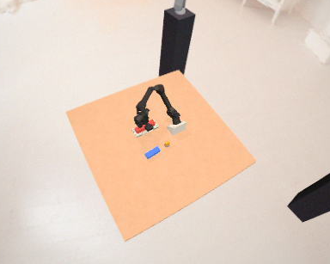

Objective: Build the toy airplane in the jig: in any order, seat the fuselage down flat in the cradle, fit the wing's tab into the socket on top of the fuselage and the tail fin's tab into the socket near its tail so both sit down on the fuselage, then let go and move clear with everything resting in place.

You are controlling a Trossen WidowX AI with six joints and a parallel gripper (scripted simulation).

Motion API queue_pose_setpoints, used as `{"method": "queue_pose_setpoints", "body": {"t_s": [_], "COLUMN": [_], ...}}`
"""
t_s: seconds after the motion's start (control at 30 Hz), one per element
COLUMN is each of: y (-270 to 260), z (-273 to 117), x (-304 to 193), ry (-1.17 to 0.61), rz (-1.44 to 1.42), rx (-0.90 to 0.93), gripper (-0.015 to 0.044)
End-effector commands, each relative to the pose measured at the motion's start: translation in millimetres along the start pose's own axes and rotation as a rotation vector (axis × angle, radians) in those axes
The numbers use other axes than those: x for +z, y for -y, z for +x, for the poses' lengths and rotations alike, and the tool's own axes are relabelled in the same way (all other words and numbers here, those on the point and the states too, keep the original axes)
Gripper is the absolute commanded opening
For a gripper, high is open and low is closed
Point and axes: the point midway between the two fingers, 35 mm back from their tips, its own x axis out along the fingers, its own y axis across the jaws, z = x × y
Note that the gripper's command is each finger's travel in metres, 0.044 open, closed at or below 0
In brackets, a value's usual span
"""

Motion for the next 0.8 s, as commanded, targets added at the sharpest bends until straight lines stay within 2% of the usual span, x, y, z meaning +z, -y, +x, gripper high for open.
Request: {"method": "queue_pose_setpoints", "body": {"t_s": [0.0,0.47,0.7,0.77], "y": [11.3,47.2,47.4,47.4], "z": [3.8,18.2,18.3,18.3], "x": [-3.7,-13.7,-13.7,-13.7], "ry": [0.003,-0.002,-0.002,-0.002], "rz": [0.005,0.027,0.027,0.027], "rx": [-0.008,-0.034,-0.034,-0.034], "gripper": [0.0,0.0,0.0184,0.0195]}}
